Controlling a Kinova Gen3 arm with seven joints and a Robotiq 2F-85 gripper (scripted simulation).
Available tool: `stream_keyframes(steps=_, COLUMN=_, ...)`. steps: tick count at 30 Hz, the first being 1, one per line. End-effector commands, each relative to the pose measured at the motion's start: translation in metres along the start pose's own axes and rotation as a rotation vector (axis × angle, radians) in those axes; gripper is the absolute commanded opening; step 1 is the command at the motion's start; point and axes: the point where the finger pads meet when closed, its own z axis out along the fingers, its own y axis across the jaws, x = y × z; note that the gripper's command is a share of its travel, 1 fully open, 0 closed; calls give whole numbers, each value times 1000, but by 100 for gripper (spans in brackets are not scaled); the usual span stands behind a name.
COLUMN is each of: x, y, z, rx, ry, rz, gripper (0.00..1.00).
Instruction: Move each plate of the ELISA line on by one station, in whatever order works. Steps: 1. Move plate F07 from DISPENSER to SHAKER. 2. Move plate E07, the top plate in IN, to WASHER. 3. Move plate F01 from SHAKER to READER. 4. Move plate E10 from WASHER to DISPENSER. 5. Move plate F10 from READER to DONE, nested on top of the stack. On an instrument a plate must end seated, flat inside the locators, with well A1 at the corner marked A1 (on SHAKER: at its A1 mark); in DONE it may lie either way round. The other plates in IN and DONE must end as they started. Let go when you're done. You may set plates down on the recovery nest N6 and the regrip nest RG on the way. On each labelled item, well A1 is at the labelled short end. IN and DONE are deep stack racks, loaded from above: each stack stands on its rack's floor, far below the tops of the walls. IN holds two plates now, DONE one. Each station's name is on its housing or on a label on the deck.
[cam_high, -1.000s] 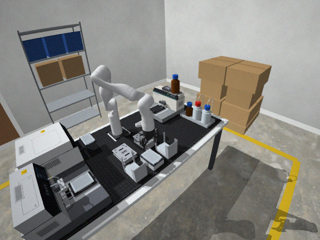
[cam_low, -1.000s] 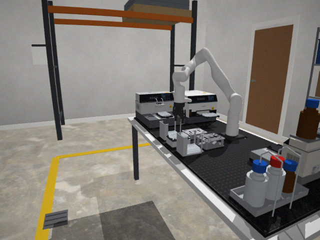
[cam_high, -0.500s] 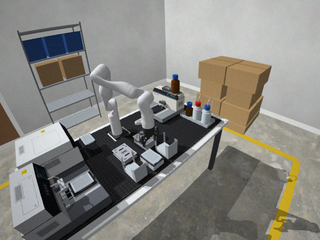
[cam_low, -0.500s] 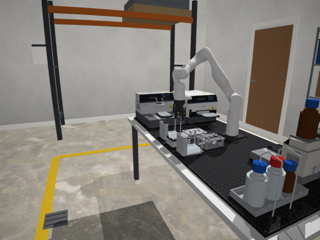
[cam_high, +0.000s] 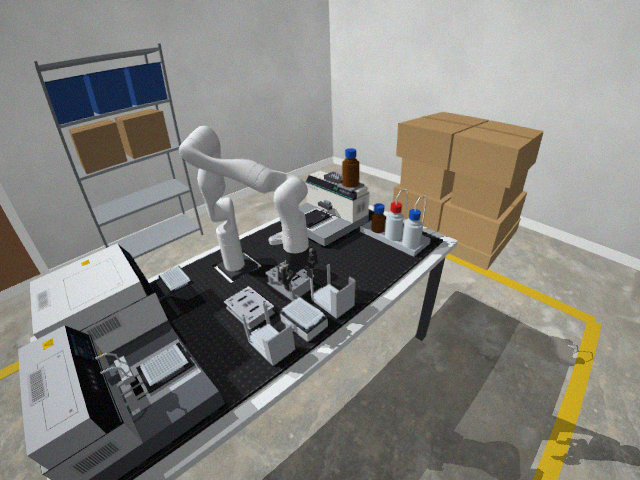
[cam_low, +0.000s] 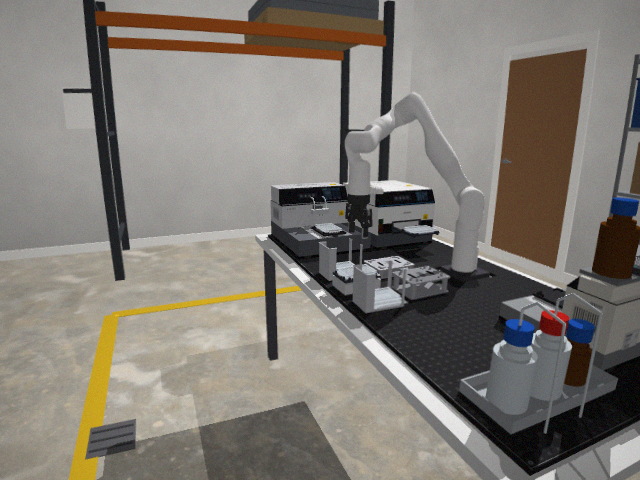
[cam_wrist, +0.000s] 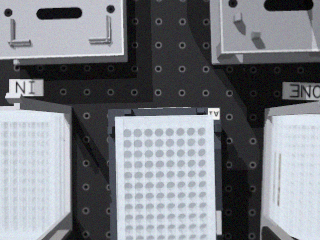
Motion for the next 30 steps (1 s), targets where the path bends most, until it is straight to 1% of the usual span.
stream_keyframes(steps=1, x=0, y=0, z=-5, rx=0, ry=-2, rz=0, gripper=100)
stream_keyframes(steps=12, x=0, y=0, z=-17, rx=0, ry=-2, rz=0, gripper=100)
stream_keyframes(steps=19, x=0, y=0, z=-18, rx=0, ry=-2, rz=0, gripper=100)
stream_keyframes(steps=23, x=4, y=-13, z=-18, rx=1, ry=-2, rz=-160, gripper=100)
stream_keyframes(steps=26, x=5, y=-16, z=-18, rx=1, ry=-2, rz=-172, gripper=100)
stream_keyframes(steps=30, x=9, y=-29, z=-18, rx=1, ry=-2, rz=-172, gripper=100)
